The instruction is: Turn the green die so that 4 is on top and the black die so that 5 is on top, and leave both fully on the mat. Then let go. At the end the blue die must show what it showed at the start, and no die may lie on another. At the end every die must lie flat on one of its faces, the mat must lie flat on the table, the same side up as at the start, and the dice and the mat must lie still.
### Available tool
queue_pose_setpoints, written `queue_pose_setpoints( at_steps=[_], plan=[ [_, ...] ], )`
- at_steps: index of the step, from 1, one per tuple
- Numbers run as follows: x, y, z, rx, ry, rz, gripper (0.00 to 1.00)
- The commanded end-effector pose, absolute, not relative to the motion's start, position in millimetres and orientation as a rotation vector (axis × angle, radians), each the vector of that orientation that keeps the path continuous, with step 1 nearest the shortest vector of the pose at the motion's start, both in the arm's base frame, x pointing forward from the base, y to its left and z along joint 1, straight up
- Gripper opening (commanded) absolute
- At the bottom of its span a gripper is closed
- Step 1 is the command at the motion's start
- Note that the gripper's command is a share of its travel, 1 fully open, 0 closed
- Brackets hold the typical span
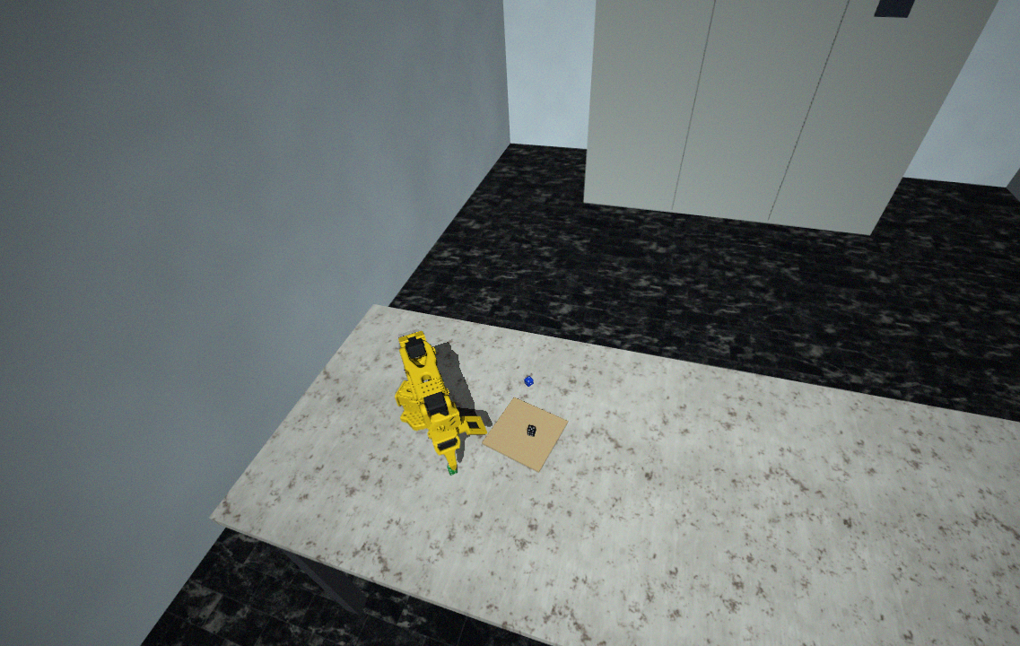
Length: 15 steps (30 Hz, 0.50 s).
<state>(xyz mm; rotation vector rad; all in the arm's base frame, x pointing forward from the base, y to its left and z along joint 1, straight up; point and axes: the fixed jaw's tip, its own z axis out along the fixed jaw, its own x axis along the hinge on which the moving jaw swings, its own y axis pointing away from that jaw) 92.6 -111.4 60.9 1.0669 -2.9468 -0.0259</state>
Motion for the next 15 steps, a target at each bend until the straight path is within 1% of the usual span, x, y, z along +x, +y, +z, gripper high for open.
queue_pose_setpoints(
  at_steps=[1,10,15],
  plan=[
    [96.2,-117.0,70.0,1.079,-2.966,0.068,0.27],
    [96.3,-117.2,70.5,1.079,-2.967,0.074,0.27],
    [98.0,-119.2,77.4,1.085,-2.982,0.160,0.27]
  ],
)
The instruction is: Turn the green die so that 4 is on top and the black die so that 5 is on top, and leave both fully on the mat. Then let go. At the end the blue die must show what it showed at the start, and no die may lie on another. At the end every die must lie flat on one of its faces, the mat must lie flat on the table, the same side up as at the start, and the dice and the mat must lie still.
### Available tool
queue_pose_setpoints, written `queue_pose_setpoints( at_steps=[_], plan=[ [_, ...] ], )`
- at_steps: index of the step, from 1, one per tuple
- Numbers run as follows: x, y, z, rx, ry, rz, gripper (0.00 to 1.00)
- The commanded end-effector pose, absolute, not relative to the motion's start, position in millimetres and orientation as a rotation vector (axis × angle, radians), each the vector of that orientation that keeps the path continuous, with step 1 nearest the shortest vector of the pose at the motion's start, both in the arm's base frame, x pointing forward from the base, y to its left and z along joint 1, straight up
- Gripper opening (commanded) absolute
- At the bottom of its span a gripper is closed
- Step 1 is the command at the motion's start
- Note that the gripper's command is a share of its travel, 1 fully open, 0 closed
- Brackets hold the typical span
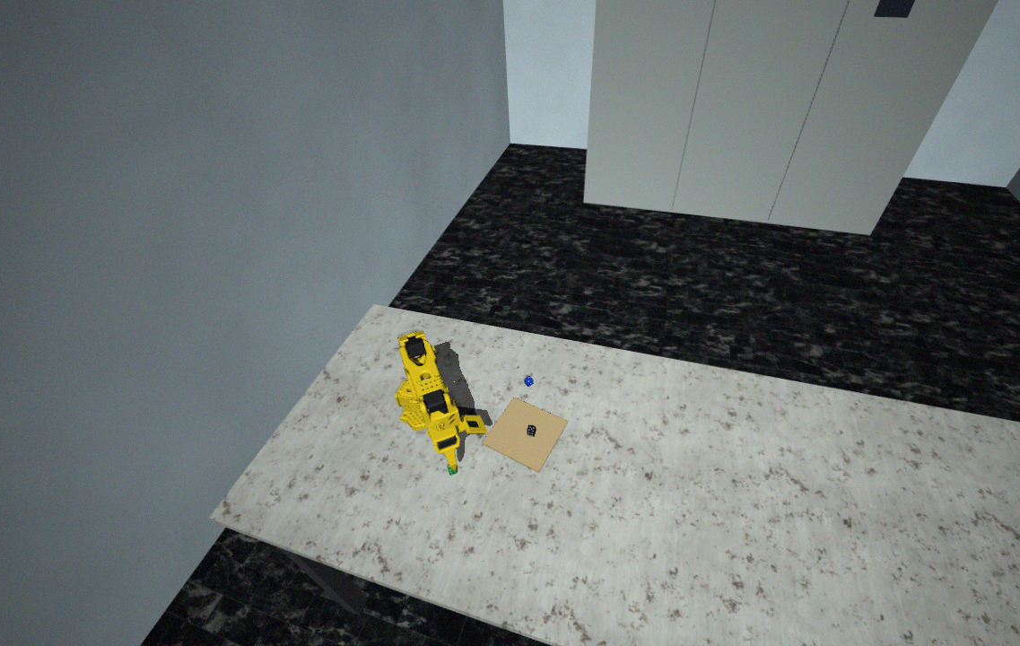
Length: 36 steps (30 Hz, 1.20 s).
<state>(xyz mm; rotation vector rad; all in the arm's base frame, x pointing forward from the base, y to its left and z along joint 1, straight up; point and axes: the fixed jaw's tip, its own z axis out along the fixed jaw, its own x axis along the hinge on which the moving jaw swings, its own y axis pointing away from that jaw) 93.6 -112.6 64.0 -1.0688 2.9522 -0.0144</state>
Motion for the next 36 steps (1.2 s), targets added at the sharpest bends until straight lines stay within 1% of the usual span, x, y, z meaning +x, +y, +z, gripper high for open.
queue_pose_setpoints(
  at_steps=[1,7,9,14,18,23,36],
  plan=[
    [98.5,-119.8,80.0,-1.057,2.907,-0.186,0.26],
    [101.5,-123.5,101.5,-1.030,2.832,-0.423,0.26],
    [101.5,-123.5,101.5,-1.030,2.832,-0.423,0.26],
    [102.3,-124.4,120.4,-1.002,2.754,-0.618,0.26],
    [102.0,-124.0,130.3,-0.985,2.708,-0.718,0.25],
    [101.7,-123.7,134.0,-0.979,2.690,-0.755,0.25],
    [102.2,-123.7,133.8,-0.937,2.702,-0.740,0.25]
  ],
)
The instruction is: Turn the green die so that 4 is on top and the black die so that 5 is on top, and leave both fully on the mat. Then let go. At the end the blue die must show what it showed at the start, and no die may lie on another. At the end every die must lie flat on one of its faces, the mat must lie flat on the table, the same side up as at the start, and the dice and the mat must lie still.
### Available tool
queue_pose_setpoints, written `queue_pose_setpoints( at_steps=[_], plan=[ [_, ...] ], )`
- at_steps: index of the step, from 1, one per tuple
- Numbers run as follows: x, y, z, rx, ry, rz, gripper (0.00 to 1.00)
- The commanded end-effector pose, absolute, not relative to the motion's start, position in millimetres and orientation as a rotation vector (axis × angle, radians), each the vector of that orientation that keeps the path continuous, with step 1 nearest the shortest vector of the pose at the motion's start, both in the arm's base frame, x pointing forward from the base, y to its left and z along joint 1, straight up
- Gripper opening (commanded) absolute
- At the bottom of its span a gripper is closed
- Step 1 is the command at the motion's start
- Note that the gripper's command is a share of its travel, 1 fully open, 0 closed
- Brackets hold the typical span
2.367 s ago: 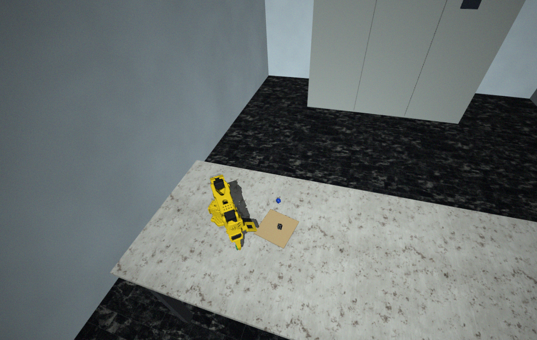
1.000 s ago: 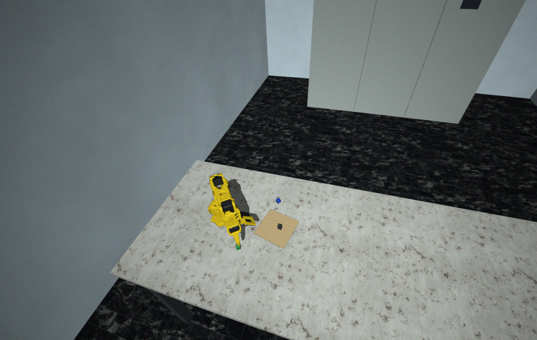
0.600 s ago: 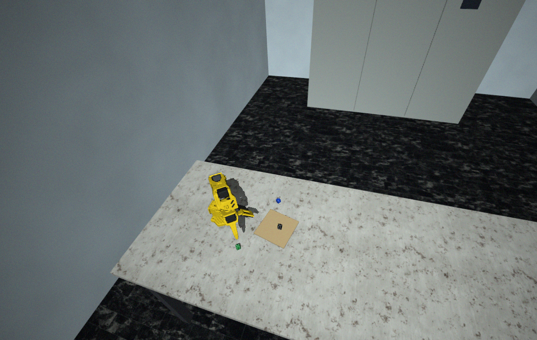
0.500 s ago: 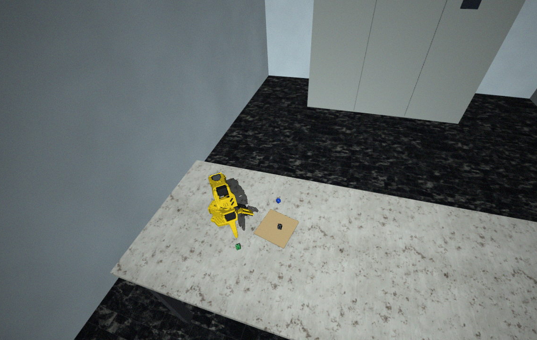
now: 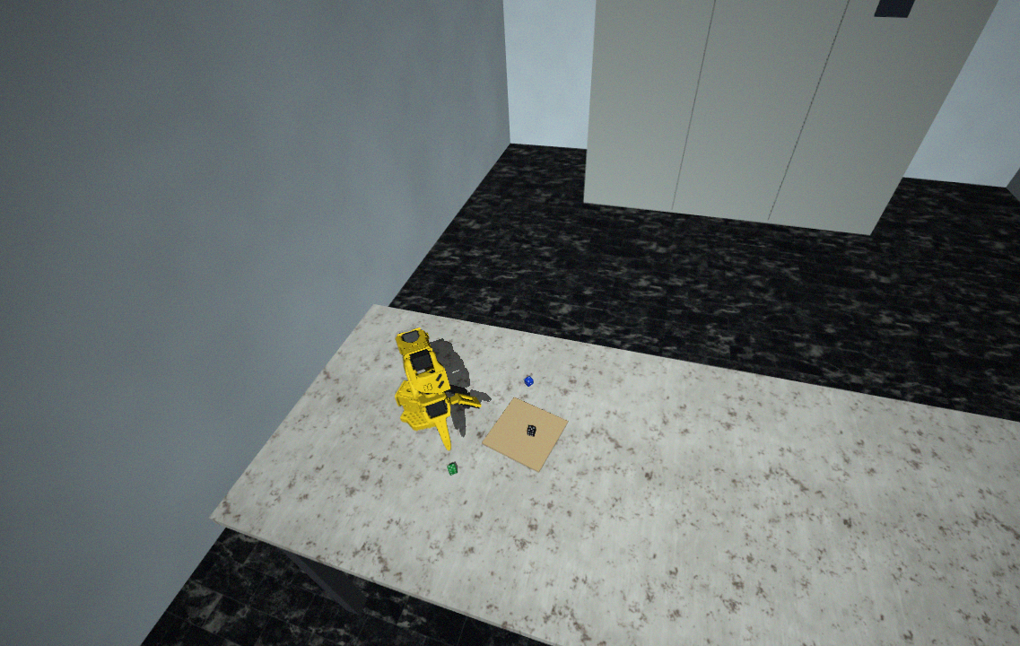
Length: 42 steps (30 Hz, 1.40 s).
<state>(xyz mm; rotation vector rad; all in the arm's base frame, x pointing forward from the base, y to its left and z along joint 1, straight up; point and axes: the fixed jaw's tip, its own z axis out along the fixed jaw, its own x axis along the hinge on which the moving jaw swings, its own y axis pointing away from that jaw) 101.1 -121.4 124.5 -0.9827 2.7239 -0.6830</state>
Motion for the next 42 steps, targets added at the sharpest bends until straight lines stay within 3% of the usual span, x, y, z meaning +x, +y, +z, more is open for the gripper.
queue_pose_setpoints(
  at_steps=[1,24,42],
  plan=[
    [102.4,-123.7,133.8,-0.924,2.706,-0.736,0.25],
    [110.9,-123.7,130.6,-0.278,2.832,-0.517,0.25],
    [123.1,-126.4,124.5,0.597,2.822,-0.260,0.25]
  ],
)
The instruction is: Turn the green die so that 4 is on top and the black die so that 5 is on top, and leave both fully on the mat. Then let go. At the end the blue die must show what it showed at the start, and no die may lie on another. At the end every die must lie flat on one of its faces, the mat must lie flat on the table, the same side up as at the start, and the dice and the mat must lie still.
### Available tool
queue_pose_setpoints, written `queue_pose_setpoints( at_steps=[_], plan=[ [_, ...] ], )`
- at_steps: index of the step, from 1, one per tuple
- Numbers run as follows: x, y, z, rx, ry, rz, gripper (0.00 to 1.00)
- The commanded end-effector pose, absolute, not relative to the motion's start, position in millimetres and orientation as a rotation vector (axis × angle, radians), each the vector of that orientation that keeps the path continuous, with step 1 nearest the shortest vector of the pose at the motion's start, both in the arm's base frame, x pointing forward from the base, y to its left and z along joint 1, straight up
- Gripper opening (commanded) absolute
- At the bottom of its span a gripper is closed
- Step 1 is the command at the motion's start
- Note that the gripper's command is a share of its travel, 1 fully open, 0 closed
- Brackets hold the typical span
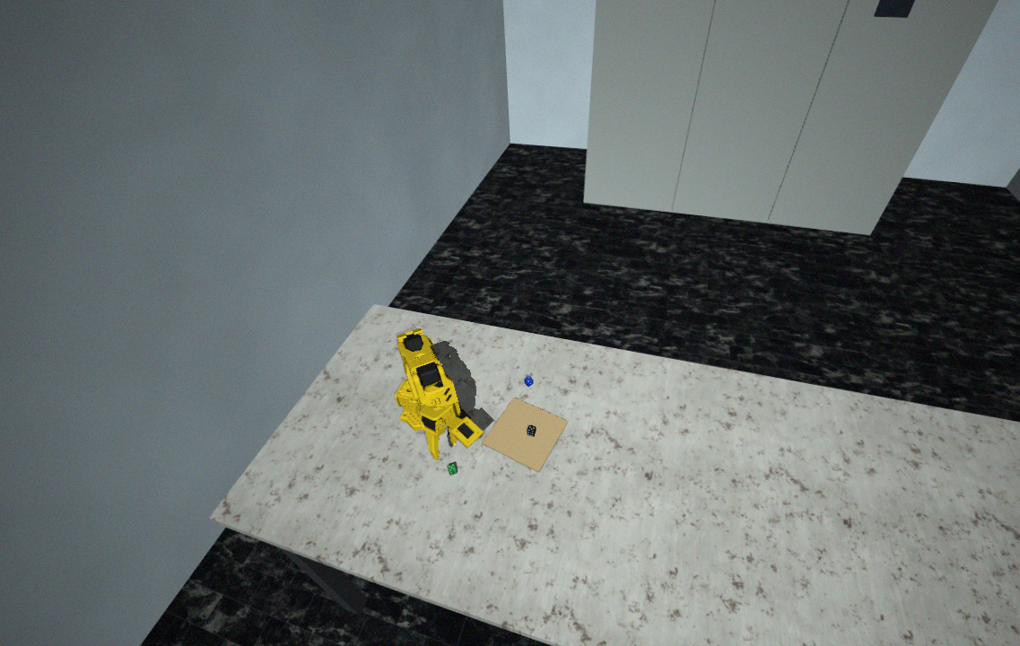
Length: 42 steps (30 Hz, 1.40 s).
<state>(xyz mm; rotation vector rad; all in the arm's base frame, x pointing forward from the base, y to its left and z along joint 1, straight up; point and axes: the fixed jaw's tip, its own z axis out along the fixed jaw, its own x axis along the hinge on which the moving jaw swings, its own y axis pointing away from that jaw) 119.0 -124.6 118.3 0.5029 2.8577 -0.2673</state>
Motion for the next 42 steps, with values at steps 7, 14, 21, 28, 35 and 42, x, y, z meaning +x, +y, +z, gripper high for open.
queue_pose_setpoints(
  at_steps=[7,14,21,28,35,42],
  plan=[
    [127.4,-128.1,121.5,0.915,2.765,-0.183,0.25],
    [130.3,-129.4,119.2,1.132,2.708,-0.137,0.25],
    [131.4,-129.9,118.2,1.218,2.682,-0.119,0.25],
    [131.9,-130.2,117.7,1.260,2.668,-0.112,0.25],
    [131.9,-130.2,117.5,1.262,2.669,-0.111,0.25],
    [131.5,-129.7,105.1,1.294,2.737,-0.068,0.25]
  ],
)
